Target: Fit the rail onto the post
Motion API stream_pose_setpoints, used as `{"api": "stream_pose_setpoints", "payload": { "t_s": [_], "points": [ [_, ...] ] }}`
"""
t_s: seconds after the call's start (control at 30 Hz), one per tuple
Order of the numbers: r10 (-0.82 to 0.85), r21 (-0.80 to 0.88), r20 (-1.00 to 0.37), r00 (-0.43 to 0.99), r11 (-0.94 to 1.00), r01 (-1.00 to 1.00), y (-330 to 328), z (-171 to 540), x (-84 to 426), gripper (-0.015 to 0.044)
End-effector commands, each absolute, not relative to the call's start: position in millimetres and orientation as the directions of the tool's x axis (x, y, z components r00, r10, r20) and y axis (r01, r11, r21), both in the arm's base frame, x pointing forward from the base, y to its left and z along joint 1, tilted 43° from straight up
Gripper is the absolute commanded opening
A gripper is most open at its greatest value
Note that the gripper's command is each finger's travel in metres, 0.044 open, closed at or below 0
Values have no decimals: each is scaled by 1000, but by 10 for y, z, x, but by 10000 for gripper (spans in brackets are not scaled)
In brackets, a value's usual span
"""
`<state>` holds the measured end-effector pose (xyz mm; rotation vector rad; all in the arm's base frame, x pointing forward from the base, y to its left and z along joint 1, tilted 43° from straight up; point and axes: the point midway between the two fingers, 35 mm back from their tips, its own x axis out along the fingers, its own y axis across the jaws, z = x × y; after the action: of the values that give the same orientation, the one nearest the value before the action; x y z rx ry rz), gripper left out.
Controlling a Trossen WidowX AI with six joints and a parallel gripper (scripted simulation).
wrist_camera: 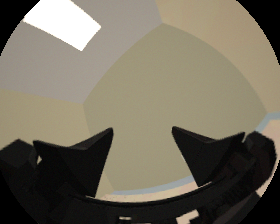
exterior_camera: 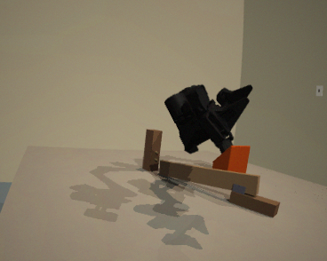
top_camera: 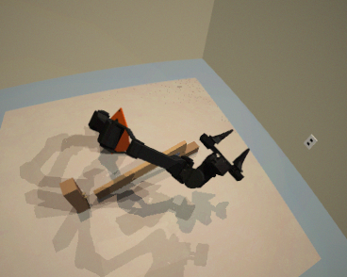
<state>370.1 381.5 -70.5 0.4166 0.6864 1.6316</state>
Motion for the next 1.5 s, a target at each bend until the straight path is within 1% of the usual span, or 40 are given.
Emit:
{"api": "stream_pose_setpoints", "payload": {
  "t_s": [0.0,0.03,0.13,0.23,0.37,0.47,0.63,0.8,0.97,1.1,1.23,1.37,1.47],
  "points": [
    [978,642,-115,-172,-59,-765,3812,-702,3715,426],
    [981,635,-129,-148,-33,-772,3802,-692,3754,440],
    [975,584,-221,-19,117,-803,3715,-657,3953,440],
    [936,506,-338,102,272,-819,3558,-648,4114,440],
    [831,364,-509,226,446,-818,3258,-670,4230,440],
    [716,236,-636,286,534,-812,2971,-694,4238,440],
    [470,10,-822,322,578,-816,2395,-700,4106,440],
    [183,-167,-940,288,489,-856,1752,-620,3817,440],
    [-57,-232,-972,226,343,-910,1221,-474,3502,440],
    [-256,-213,-953,161,189,-959,777,-286,3196,440],
    [-451,-116,-887,94,22,-993,337,-28,2860,440],
    [-629,60,-776,37,-131,-990,-79,298,2520,440],
    [-684,135,-729,22,-175,-975,-211,422,2409,440]
  ]
}}
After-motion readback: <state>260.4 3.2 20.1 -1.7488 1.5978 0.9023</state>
